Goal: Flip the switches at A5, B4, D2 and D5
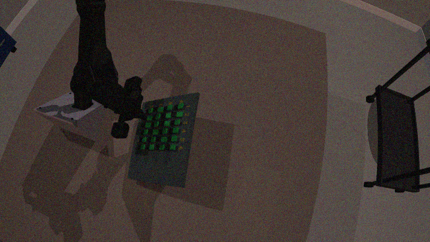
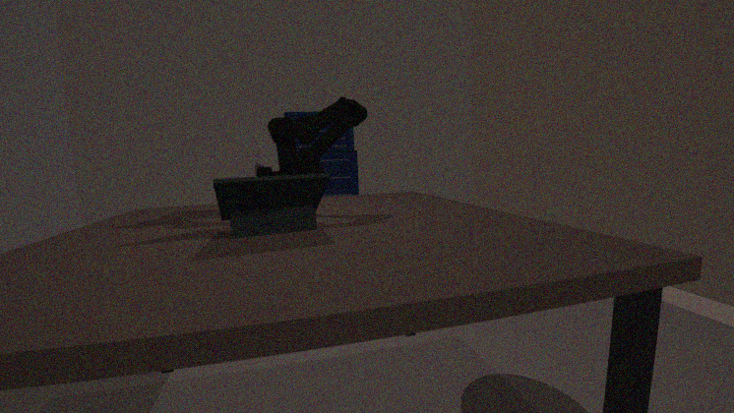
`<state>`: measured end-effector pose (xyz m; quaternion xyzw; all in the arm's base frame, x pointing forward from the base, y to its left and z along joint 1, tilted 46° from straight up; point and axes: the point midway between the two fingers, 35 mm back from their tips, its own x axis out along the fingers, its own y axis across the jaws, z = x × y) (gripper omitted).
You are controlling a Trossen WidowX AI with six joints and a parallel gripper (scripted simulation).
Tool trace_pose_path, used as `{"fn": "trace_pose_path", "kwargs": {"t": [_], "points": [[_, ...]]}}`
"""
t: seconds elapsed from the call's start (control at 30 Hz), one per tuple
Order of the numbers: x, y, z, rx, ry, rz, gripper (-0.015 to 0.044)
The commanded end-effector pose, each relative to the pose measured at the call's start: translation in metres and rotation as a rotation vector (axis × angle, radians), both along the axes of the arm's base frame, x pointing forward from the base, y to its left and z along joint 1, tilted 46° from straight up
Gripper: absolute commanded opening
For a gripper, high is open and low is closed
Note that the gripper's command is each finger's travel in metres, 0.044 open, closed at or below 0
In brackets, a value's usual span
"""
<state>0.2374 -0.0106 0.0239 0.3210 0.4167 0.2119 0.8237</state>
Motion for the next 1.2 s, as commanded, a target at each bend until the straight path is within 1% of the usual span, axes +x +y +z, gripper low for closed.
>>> {"fn": "trace_pose_path", "kwargs": {"t": [0.0, 0.5, 0.63, 0.8, 1.07, 1.17], "points": [[-0.001, 0.001, -0.002, 0.002, 0.008, -0.001, 0.0000], [0.000, 0.003, -0.003, 0.002, 0.008, -0.001, 0.0000], [-0.010, -0.016, 0.007, -0.014, 0.019, 0.004, 0.0000], [-0.033, -0.039, 0.033, -0.004, 0.029, 0.017, 0.0000], [-0.034, -0.039, 0.034, -0.002, 0.029, 0.018, 0.0000], [-0.030, -0.049, 0.029, -0.004, 0.029, 0.018, 0.0000]]}}
